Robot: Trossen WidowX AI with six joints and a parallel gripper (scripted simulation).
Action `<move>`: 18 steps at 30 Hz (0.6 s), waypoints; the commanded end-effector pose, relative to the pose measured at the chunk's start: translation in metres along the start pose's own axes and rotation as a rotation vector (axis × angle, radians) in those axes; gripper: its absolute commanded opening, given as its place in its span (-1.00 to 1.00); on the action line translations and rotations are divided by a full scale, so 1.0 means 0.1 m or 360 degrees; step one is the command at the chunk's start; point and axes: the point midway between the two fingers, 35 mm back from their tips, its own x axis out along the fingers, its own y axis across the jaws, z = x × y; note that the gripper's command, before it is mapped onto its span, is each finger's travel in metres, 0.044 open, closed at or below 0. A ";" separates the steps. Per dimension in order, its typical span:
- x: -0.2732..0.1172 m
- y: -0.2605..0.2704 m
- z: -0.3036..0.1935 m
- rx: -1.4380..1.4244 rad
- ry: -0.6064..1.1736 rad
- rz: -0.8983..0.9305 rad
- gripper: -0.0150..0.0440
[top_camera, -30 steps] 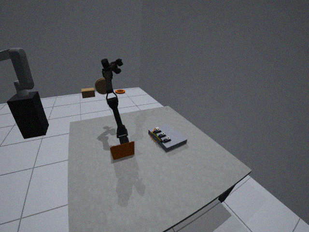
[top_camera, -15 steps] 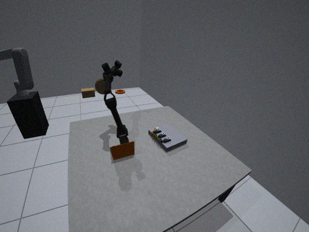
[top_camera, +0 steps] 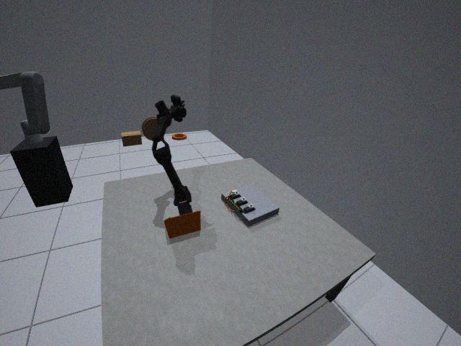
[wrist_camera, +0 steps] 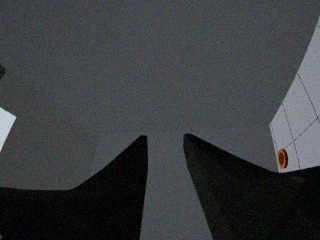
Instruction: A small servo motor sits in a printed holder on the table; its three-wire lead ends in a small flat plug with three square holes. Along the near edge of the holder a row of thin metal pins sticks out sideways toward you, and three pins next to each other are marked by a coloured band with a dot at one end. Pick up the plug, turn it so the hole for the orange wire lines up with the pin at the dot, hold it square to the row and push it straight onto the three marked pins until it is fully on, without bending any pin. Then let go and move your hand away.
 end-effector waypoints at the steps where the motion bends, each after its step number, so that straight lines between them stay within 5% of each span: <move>1: 0.01 -0.12 0.07 -0.0184 -0.0006 -0.0020 -0.10; 18: 0.07 -0.62 0.56 -0.1051 -0.0084 -0.0119 -0.10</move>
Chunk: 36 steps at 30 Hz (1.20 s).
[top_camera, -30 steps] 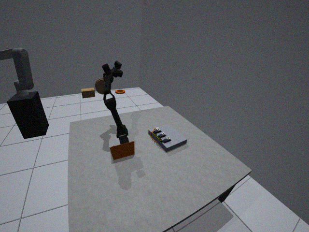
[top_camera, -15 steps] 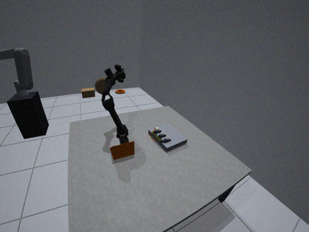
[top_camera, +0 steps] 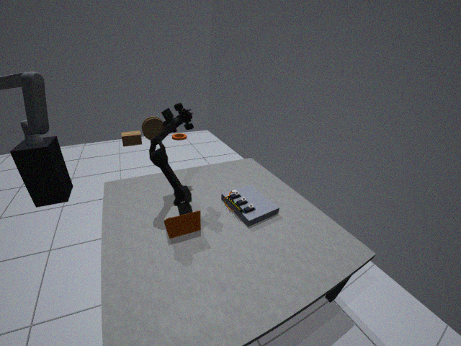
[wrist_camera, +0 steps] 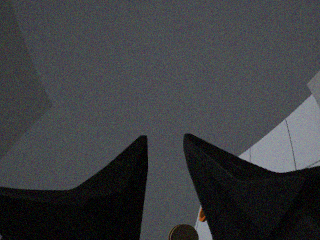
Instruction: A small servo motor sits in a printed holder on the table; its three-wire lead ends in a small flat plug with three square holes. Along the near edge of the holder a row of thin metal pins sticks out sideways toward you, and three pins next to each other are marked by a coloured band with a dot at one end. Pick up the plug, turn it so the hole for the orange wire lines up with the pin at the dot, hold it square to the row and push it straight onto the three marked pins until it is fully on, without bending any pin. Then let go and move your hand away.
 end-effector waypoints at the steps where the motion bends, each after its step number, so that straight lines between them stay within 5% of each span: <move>1: 0.01 -0.15 0.04 -0.0175 -0.0006 -0.0027 -0.10; 36: -0.12 -1.64 1.09 -0.1941 -0.0034 -0.0496 -0.10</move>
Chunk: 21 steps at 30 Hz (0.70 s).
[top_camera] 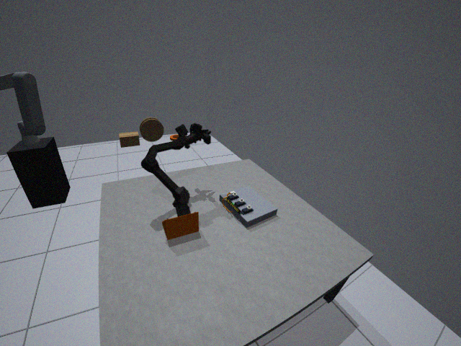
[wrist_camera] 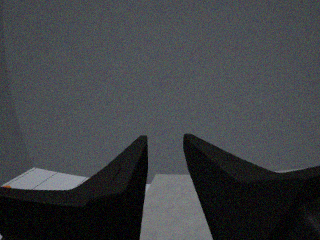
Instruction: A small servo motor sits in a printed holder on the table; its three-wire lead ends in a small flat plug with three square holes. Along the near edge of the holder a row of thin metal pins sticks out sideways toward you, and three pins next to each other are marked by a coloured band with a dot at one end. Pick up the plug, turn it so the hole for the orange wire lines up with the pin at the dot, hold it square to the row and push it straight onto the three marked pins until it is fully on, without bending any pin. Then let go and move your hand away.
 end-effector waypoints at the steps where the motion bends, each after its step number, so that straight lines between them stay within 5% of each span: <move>1: 0.00 -0.20 -0.09 -0.0177 0.0027 -0.0045 -0.10; 21: -0.20 -1.46 -0.44 -0.1160 0.0244 -0.0333 -0.10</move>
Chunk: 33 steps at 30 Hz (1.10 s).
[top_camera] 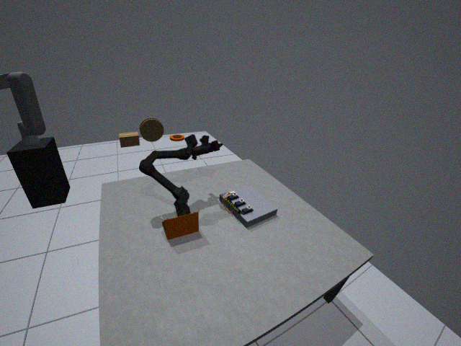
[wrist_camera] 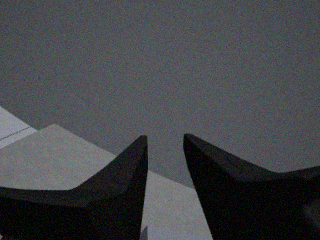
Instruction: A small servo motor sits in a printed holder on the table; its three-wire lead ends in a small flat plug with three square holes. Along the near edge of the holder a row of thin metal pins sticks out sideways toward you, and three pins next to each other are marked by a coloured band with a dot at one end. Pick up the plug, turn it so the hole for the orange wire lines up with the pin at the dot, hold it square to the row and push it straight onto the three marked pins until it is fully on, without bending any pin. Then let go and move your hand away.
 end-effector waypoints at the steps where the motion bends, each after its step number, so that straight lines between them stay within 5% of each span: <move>1: -0.02 -0.15 -0.20 -0.0170 0.0055 -0.0031 -0.10; 9: -0.01 -0.40 -0.60 -0.0446 0.0241 -0.0066 -0.10; 33: 0.36 -0.42 -1.83 -0.0239 0.1468 0.0273 -0.10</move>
